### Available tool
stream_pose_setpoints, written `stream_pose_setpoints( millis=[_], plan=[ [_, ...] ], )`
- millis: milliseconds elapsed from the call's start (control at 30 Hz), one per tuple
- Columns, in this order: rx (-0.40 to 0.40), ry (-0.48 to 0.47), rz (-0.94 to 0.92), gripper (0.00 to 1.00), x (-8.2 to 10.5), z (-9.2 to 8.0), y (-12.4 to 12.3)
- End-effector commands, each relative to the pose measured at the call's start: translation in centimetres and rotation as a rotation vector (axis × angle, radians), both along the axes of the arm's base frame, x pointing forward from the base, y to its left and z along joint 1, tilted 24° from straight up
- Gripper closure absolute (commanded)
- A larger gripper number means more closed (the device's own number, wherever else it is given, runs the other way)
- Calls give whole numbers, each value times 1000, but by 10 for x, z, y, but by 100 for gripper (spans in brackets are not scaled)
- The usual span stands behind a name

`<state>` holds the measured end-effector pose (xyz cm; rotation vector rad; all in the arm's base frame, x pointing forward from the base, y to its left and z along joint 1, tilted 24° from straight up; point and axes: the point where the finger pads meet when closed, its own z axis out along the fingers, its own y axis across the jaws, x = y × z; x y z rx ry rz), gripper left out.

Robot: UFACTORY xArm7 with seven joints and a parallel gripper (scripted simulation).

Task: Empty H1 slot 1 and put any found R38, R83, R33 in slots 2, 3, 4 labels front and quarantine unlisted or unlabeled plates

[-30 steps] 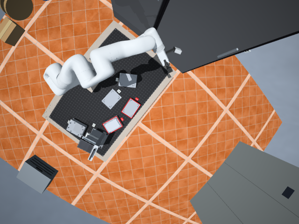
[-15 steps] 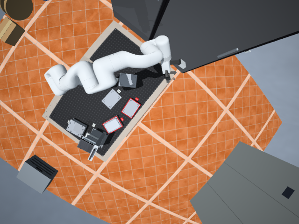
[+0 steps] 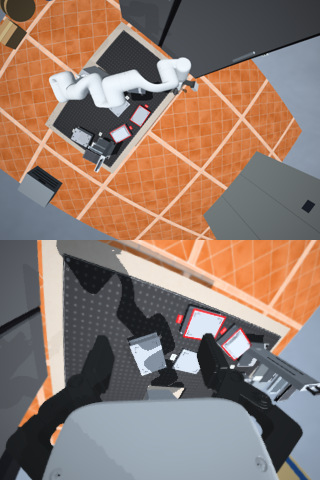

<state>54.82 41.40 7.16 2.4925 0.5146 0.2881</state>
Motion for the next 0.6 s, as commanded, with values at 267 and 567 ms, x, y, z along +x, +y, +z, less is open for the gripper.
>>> stream_pose_setpoints(
  millis=[267,567],
  plan=[
    [150,169,-303,0,27,17,-27],
    [150,169,-303,0,32,26,-48]
  ],
)
